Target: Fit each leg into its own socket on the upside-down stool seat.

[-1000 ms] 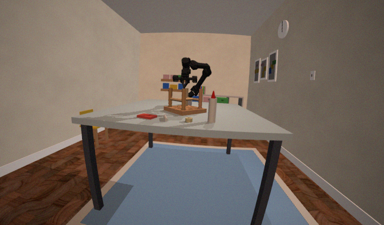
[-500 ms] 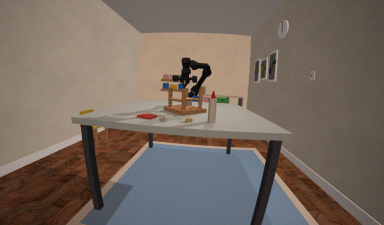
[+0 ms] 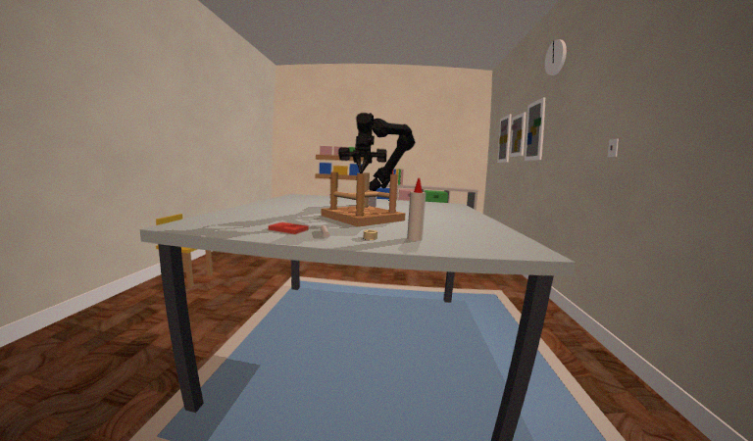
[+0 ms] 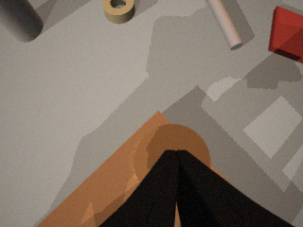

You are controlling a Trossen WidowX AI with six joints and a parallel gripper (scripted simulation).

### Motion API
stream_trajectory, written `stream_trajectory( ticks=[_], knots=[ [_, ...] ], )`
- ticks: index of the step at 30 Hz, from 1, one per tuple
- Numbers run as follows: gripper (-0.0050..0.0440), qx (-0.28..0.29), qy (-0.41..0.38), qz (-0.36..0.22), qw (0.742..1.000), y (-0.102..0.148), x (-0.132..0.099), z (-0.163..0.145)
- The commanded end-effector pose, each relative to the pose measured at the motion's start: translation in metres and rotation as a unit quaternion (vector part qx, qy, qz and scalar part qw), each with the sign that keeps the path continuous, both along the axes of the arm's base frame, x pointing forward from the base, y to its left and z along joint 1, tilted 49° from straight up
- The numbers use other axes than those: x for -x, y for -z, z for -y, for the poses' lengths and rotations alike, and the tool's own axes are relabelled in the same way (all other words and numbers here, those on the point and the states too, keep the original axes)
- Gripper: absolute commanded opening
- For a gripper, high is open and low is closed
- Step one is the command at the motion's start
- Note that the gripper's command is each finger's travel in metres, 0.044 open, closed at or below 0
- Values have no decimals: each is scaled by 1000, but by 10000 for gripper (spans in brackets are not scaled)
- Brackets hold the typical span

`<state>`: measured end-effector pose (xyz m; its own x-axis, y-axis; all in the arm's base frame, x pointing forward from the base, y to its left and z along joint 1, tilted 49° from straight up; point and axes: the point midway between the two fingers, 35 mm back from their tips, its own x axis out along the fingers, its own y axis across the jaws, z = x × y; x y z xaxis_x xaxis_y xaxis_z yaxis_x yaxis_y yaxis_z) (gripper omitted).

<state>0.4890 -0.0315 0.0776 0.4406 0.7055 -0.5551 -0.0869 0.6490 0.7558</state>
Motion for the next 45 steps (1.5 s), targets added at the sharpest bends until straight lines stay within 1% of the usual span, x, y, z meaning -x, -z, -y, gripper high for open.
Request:
stream_trajectory(
  ticks=[1,45],
  knots=[
    [0,2,-10,-14,1000,11,2,-14],
    [0,2,-10,-14,1000,14,3,-18]
  ],
)
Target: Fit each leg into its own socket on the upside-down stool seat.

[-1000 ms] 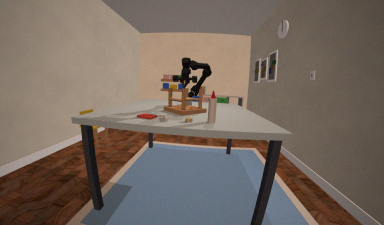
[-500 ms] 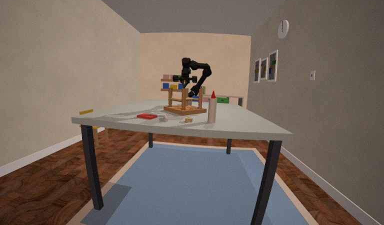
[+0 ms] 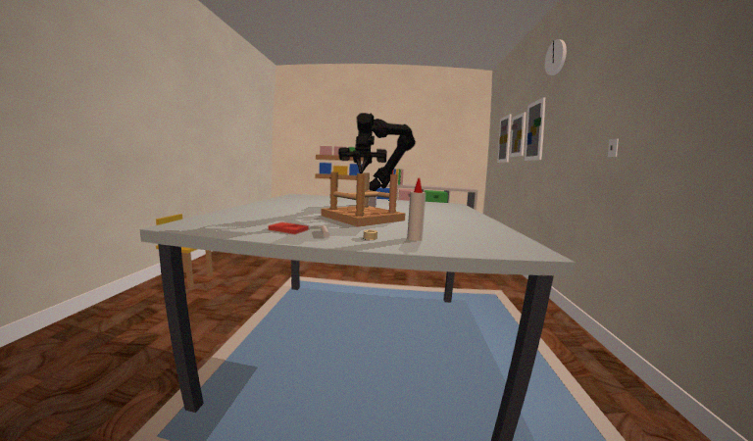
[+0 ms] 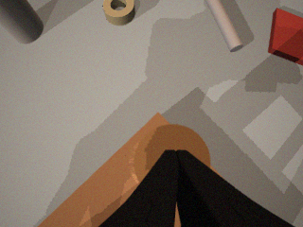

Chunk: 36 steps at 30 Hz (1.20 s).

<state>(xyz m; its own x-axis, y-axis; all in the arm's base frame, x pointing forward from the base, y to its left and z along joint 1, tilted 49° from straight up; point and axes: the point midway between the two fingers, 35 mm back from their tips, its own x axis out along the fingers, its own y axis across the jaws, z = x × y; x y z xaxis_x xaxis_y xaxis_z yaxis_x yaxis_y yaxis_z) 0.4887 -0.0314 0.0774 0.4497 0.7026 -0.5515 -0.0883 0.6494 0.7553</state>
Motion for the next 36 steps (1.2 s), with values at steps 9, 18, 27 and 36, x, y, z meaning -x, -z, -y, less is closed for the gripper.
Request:
stream_trajectory(
  ticks=[9,18,27,36],
  knots=[
    [0,2,-14,-18,1000,15,2,-18],
    [0,2,-14,-18,1000,16,3,-19],
    [0,2,-14,-18,1000,16,3,-20],
    [0,2,-14,-18,1000,16,3,-20]
  ],
)
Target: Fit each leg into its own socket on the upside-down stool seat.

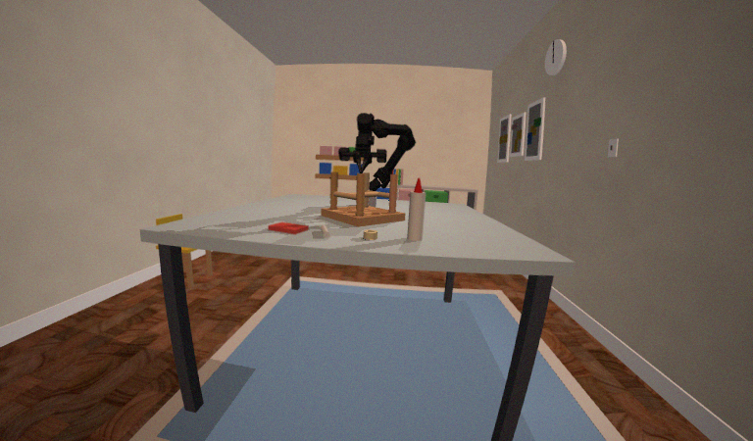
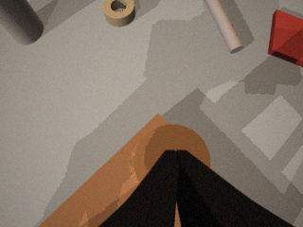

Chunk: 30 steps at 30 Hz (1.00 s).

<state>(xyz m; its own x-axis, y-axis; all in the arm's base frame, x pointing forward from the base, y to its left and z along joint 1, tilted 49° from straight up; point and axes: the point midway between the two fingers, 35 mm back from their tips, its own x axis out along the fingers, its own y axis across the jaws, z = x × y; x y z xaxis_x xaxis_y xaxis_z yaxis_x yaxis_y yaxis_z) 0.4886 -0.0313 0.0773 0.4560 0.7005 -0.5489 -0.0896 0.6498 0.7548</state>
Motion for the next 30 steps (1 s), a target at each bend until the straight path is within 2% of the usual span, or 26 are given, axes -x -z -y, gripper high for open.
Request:
stream_trajectory(
  ticks=[1,30],
  knots=[
    [0,2,-16,-21,1000,16,3,-20],
    [0,1,-8,-9,1000,-3,-1,3]
  ],
)
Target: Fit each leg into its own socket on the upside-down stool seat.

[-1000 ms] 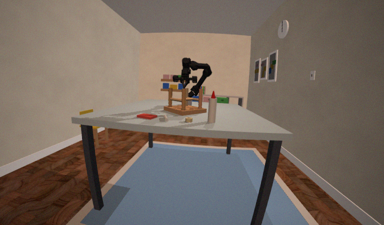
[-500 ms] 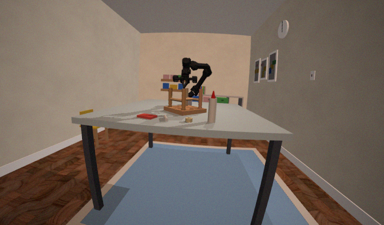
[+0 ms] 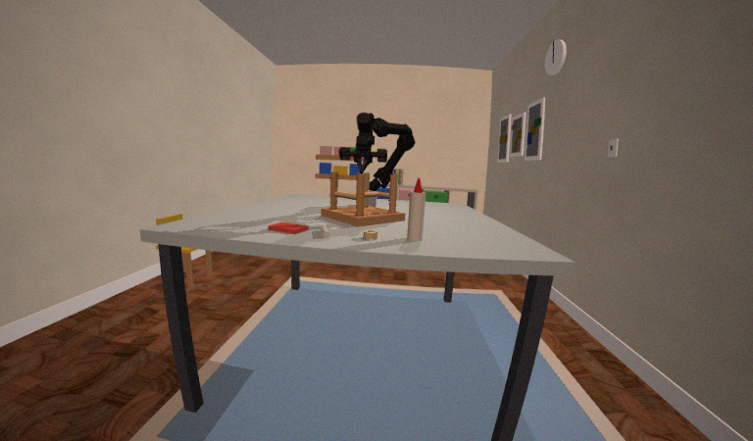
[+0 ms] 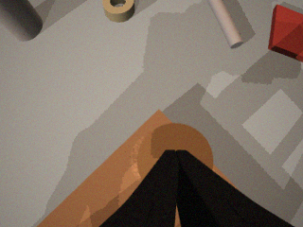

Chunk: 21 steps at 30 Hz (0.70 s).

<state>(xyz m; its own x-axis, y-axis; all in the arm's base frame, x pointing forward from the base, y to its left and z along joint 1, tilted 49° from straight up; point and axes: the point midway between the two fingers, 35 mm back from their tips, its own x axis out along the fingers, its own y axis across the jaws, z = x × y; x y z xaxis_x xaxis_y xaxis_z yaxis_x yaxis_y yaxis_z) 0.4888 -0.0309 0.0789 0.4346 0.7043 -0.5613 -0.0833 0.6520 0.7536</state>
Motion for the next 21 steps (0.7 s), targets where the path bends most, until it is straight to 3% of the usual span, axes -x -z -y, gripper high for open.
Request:
stream_trajectory(
  ticks=[1,17,19,21],
  knots=[
    [0,-1,0,1,1000,-2,-1,5],
    [0,-2,7,10,1000,-17,-3,22],
    [0,2,-7,6,1000,-21,6,16],
    [0,14,-47,15,999,-41,26,8]
  ],
)
